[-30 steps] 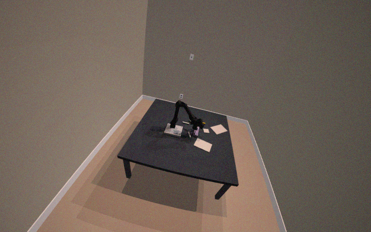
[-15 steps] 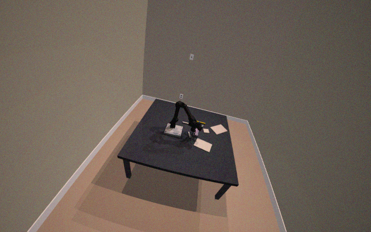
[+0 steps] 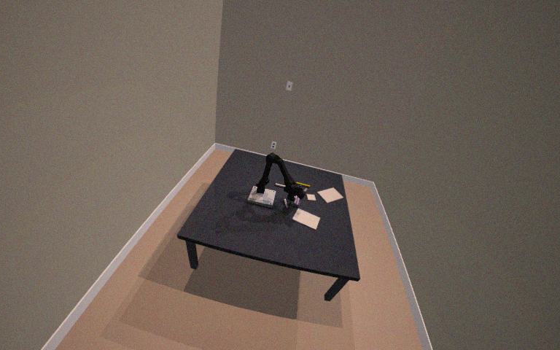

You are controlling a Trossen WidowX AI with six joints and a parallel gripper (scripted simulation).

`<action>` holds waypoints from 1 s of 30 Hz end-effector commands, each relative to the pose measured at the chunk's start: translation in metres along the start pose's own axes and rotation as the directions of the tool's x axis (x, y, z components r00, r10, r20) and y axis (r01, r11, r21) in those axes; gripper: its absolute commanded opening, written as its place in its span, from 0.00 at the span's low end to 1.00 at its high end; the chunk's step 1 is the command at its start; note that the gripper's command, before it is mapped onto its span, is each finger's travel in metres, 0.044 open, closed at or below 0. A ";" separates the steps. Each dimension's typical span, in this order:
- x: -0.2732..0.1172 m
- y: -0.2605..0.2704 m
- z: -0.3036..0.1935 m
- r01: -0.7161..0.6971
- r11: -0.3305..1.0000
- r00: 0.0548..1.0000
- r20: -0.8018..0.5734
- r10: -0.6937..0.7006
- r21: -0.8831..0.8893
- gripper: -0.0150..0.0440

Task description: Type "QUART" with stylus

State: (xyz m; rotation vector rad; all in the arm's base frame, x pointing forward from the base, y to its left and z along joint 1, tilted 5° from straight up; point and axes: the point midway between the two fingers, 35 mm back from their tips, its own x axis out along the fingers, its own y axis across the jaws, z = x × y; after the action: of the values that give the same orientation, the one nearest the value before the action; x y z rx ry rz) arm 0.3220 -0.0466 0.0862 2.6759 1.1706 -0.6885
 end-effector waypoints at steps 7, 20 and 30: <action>0.002 0.000 0.003 0.002 1.000 1.000 -0.004 -0.002 -0.005 0.39; 0.006 0.000 0.010 0.002 1.000 1.000 -0.004 -0.002 -0.005 0.39; 0.009 0.000 0.014 0.002 1.000 1.000 -0.004 -0.002 -0.005 0.39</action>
State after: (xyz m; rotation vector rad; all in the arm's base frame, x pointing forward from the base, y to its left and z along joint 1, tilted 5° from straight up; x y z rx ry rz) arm 0.3220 -0.0454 0.0705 2.6718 1.1723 -0.6838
